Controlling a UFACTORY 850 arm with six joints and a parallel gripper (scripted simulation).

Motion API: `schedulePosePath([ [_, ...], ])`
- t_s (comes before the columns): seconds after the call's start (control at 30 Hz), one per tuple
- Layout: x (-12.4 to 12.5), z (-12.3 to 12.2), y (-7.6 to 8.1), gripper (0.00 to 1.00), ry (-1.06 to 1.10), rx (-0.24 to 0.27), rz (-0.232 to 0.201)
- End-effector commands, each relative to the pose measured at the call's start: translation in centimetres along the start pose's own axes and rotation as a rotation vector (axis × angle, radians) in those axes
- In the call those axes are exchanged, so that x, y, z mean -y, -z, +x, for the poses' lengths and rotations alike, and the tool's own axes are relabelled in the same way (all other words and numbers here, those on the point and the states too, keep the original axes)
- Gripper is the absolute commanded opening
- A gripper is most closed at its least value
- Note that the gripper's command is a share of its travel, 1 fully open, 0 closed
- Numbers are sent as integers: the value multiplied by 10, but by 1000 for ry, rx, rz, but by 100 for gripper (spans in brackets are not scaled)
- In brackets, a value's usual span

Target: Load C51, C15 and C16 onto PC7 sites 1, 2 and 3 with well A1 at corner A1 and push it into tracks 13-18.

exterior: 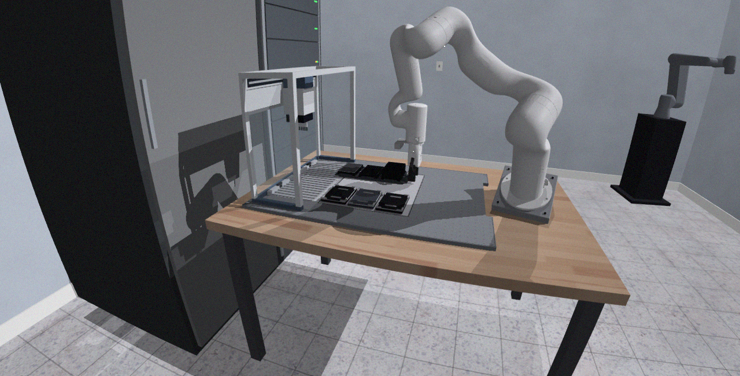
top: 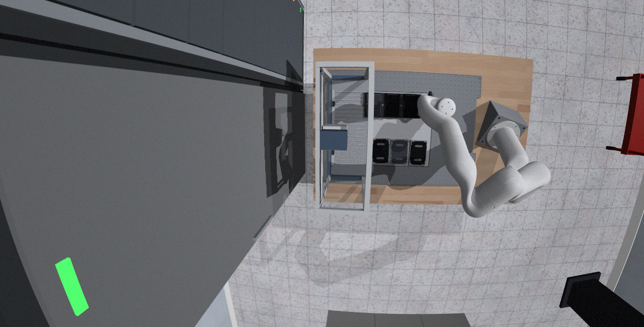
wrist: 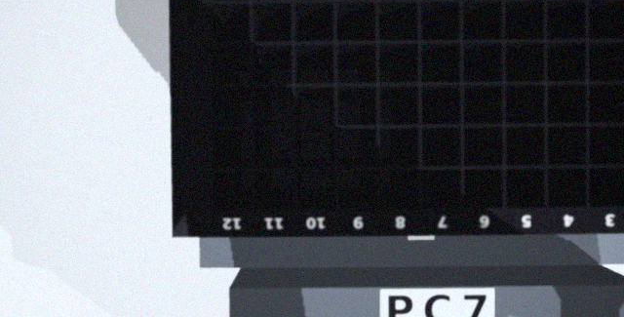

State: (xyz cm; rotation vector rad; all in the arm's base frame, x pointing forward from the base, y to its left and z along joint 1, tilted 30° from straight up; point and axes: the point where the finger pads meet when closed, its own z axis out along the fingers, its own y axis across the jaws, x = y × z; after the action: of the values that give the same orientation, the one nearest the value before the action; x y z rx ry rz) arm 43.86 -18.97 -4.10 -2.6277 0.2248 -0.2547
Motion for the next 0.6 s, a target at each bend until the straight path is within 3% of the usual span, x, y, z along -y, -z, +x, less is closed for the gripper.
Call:
schedulePosePath([
  [0.0,0,5,1,82,0,-1,-1],
  [0.57,0,20,1,82,0,-1,-1],
])
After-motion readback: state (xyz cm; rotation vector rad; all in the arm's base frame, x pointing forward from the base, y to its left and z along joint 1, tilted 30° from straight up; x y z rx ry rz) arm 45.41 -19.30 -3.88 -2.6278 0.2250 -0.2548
